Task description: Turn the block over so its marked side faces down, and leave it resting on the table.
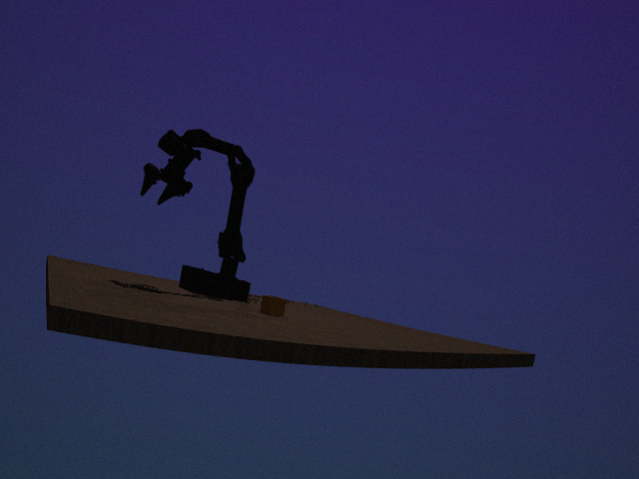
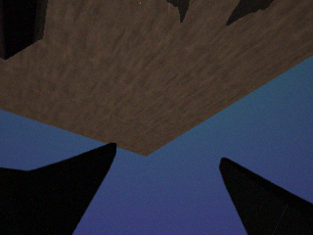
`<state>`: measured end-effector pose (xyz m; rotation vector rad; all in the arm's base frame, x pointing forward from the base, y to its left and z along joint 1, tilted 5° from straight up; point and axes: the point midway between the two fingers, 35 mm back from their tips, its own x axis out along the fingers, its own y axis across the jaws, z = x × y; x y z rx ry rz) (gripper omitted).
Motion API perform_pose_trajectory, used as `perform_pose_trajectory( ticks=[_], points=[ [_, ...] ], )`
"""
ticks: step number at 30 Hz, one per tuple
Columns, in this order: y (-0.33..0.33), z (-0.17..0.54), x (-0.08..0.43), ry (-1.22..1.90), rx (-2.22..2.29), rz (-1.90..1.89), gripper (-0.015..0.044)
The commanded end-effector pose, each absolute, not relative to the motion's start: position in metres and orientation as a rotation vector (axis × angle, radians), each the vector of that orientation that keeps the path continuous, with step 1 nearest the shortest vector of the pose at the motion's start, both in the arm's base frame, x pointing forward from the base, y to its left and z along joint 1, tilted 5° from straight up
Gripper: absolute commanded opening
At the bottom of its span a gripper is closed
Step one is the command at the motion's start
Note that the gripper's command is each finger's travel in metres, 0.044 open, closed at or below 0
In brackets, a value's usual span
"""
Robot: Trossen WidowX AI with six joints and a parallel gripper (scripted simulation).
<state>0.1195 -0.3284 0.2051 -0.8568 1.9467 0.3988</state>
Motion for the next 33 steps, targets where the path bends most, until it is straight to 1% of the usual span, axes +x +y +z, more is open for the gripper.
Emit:
perform_pose_trajectory(
  ticks=[1, 10, 17, 22, 27, 29, 33],
  points=[
    [-0.301, 0.185, 0.185, 1.819, -0.814, 0.306, 0.0440],
    [-0.207, 0.152, 0.297, 1.600, -0.638, 0.206, 0.0440],
    [-0.105, 0.125, 0.353, 1.510, -0.432, 0.202, 0.0440],
    [-0.024, 0.105, 0.370, 1.505, -0.268, 0.213, 0.0440],
    [0.056, 0.086, 0.369, 1.543, -0.113, 0.218, 0.0440],
    [0.069, 0.083, 0.367, 1.552, -0.090, 0.218, 0.0440],
    [0.069, 0.083, 0.367, 1.552, -0.090, 0.218, 0.0440]
  ],
)
